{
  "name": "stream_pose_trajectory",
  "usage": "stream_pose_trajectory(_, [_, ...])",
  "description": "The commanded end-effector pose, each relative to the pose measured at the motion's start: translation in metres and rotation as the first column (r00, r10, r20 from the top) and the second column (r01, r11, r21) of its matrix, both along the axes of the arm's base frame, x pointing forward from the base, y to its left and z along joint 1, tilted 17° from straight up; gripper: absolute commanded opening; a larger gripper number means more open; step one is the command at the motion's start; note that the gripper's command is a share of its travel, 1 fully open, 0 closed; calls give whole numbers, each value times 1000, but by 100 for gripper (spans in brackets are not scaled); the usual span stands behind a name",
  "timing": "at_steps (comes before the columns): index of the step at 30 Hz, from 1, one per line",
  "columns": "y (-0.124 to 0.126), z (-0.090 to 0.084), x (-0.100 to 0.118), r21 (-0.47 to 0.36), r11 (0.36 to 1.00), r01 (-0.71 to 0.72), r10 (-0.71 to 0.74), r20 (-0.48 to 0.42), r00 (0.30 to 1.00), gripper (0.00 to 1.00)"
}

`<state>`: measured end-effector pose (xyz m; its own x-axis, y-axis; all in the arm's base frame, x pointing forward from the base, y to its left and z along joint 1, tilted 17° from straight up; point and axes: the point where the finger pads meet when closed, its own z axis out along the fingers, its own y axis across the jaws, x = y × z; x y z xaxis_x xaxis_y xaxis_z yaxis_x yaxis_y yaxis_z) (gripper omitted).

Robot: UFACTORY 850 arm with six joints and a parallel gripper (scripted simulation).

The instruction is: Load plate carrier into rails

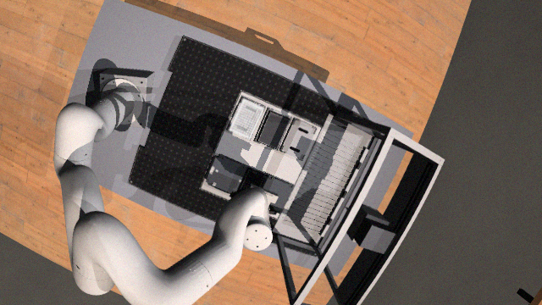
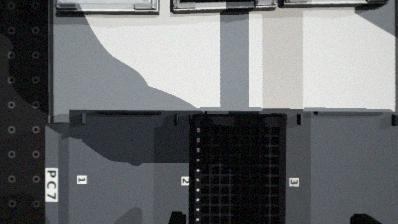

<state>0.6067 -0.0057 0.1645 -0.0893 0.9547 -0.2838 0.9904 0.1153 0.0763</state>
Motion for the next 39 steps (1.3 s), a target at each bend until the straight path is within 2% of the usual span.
stream_pose_trajectory(1, [1, 4, 1, 0, 1000, 0, 0, 3, 1000, 100])
stream_pose_trajectory(12, [1, 4, 1, 0, 1000, 0, 0, 3, 1000, 100])
stream_pose_trajectory(14, [10, 1, -1, -3, 999, -35, 35, -7, 999, 100])
stream_pose_trajectory(39, [119, -32, -19, -3, 999, -35, 35, -8, 999, 100])
